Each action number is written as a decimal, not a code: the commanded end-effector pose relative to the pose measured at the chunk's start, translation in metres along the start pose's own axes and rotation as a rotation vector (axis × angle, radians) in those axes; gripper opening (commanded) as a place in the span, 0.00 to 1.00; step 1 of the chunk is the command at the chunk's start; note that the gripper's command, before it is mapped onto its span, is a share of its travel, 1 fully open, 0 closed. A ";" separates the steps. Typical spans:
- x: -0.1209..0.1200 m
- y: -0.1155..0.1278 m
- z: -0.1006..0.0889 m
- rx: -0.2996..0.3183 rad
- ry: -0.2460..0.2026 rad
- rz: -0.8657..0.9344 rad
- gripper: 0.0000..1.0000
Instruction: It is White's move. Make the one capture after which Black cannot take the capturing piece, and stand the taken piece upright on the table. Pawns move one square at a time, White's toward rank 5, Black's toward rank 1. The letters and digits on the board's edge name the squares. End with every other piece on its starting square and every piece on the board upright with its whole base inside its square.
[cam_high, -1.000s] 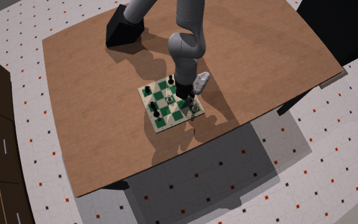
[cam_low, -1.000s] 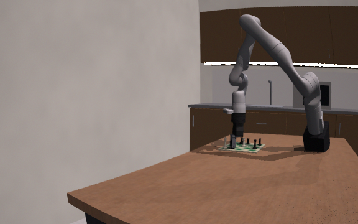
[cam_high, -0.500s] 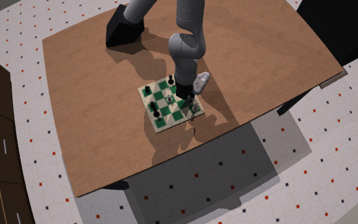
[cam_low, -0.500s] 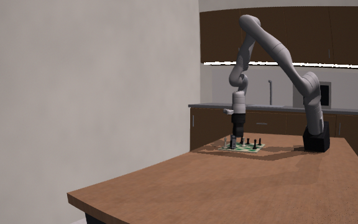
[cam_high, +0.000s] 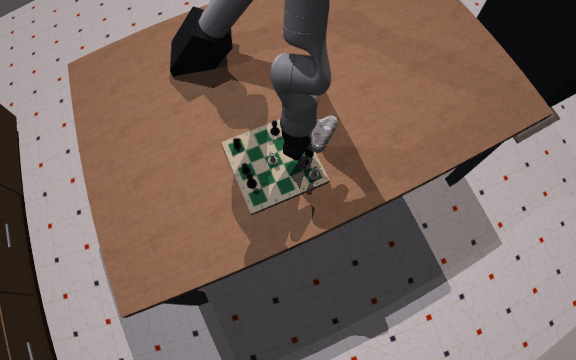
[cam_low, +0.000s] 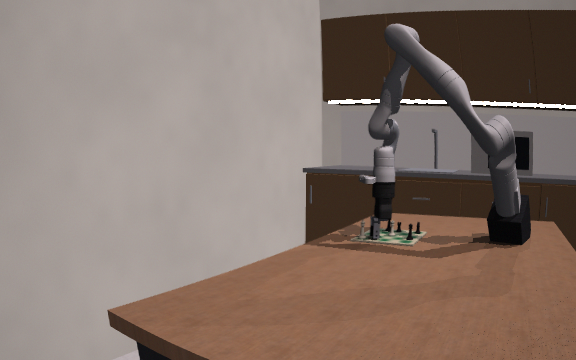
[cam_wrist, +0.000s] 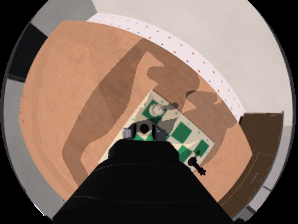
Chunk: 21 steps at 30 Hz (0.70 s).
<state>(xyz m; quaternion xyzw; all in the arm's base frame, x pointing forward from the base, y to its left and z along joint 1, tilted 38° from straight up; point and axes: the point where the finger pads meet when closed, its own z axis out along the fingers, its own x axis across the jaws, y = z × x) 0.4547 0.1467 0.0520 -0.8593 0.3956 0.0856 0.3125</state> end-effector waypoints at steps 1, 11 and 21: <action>0.001 0.000 -0.001 0.001 0.001 0.000 0.68; 0.001 0.000 -0.001 0.001 0.001 0.000 0.00; 0.001 0.000 -0.001 0.001 0.001 0.000 0.00</action>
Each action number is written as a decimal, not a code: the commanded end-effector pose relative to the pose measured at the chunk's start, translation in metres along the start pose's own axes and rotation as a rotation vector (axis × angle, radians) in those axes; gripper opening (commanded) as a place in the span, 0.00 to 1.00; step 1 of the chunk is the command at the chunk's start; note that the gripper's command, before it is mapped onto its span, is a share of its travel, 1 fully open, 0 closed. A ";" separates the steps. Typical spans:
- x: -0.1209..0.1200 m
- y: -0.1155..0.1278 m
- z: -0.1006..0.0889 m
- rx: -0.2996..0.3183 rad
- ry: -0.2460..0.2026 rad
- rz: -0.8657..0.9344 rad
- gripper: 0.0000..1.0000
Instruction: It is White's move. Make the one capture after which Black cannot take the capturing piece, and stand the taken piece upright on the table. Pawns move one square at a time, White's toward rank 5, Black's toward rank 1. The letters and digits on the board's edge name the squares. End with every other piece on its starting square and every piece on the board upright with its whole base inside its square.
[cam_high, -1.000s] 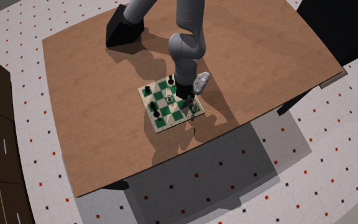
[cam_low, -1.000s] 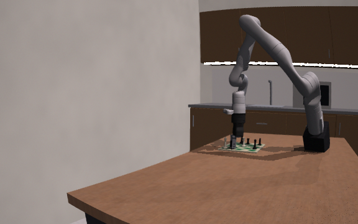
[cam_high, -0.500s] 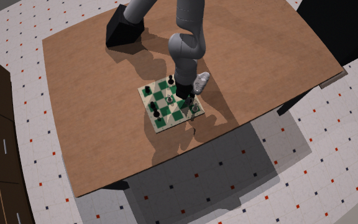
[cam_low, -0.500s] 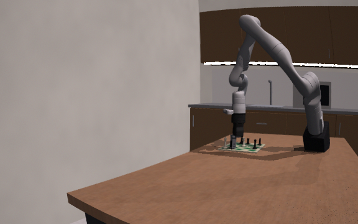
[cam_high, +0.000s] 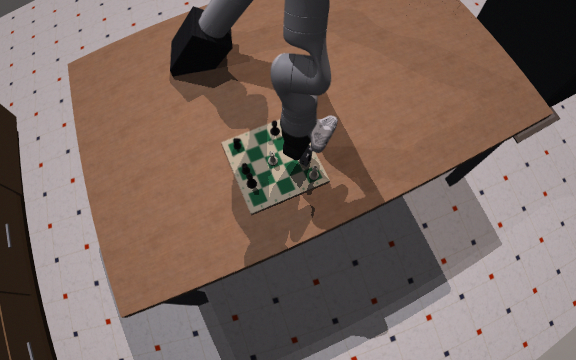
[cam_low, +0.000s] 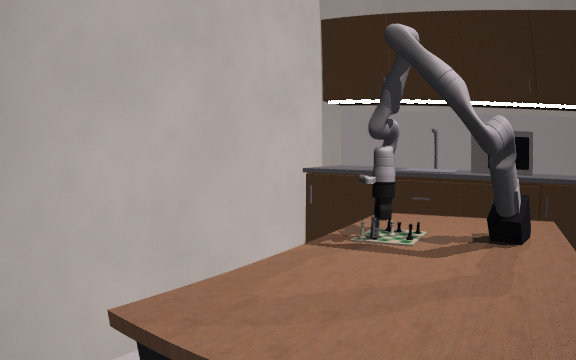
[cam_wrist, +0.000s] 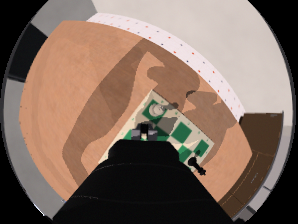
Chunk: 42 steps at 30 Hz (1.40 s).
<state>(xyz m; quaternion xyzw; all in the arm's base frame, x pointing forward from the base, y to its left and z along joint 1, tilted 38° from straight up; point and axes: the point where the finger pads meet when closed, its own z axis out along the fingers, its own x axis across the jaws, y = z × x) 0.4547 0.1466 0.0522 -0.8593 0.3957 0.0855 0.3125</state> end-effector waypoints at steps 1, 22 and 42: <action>0.001 0.000 0.000 0.001 0.001 0.000 0.00; 0.001 0.000 0.000 0.001 0.001 0.000 0.00; 0.000 0.000 -0.072 0.001 0.001 0.000 0.00</action>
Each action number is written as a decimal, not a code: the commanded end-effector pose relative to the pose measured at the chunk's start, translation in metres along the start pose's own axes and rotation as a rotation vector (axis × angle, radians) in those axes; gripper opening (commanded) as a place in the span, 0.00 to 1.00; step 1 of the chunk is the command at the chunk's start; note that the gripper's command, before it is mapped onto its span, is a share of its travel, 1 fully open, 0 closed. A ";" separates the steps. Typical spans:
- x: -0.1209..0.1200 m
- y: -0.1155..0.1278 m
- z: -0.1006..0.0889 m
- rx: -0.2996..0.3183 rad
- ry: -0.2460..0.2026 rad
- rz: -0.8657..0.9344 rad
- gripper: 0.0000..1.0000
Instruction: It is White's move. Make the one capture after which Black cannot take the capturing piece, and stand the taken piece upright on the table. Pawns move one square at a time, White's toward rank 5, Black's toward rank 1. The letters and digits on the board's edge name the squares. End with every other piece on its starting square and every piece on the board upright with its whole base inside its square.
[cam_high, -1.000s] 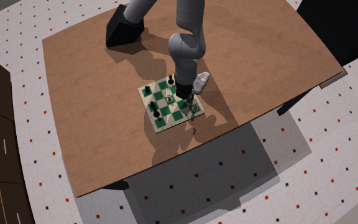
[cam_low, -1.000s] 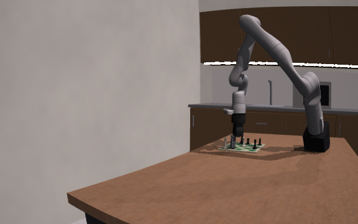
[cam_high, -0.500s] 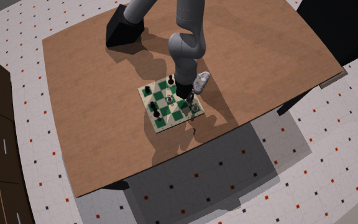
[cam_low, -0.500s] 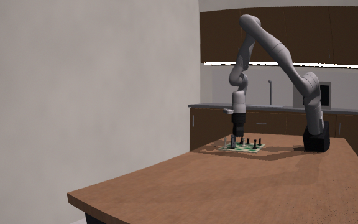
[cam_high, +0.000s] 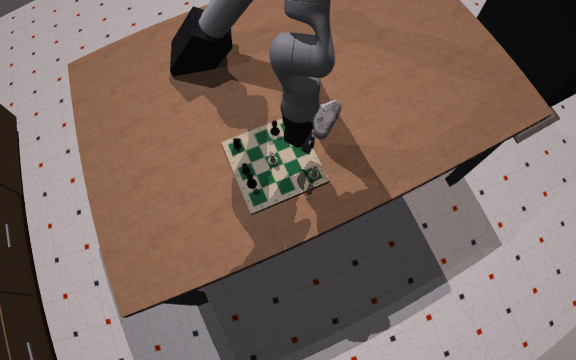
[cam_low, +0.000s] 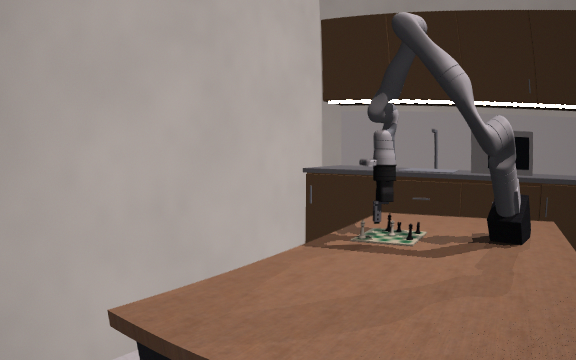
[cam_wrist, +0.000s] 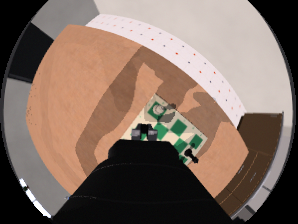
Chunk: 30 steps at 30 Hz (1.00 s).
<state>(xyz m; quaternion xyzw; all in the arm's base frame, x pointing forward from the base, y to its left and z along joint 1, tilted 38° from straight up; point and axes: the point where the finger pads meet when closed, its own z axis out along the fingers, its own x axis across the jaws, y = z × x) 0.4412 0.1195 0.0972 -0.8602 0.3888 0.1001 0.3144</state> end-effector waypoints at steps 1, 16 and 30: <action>0.010 -0.002 -0.024 0.011 0.032 0.004 0.00; 0.009 -0.002 -0.047 0.011 0.032 0.004 0.00; 0.041 0.027 -0.050 0.010 0.037 -0.032 0.00</action>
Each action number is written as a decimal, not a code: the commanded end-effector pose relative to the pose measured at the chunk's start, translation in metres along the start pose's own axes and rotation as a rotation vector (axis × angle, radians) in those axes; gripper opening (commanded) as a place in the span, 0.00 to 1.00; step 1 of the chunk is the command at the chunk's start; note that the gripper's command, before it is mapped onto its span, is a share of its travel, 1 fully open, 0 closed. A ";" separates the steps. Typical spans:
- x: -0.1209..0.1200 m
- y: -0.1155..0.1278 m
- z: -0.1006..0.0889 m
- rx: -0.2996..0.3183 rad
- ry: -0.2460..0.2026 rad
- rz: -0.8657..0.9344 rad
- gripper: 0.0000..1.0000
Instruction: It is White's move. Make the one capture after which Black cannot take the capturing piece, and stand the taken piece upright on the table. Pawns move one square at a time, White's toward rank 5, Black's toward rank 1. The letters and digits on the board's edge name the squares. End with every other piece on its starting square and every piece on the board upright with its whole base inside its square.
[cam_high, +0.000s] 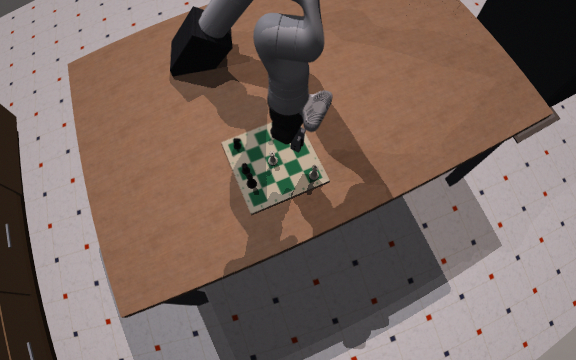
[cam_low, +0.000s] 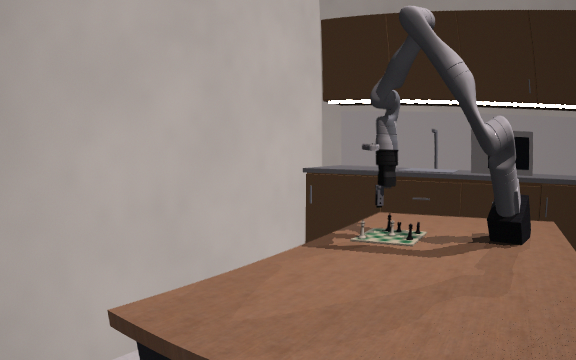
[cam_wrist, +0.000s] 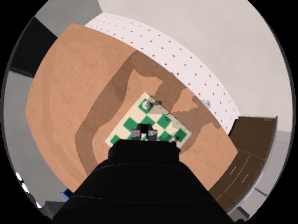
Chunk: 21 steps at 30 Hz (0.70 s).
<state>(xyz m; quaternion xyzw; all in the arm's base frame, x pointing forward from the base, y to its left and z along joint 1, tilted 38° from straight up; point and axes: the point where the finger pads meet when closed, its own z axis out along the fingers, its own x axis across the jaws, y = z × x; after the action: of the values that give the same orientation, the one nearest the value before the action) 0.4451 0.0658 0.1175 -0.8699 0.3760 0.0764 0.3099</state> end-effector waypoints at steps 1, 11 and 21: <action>0.023 0.023 -0.001 0.008 0.000 0.001 0.00; 0.098 0.152 0.006 0.008 -0.003 -0.128 0.00; 0.105 0.172 0.009 0.009 -0.005 -0.147 0.00</action>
<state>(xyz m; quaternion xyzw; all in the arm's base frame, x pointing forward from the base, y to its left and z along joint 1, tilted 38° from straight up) 0.4005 -0.0820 -0.0094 -0.8953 0.3081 0.0532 0.3173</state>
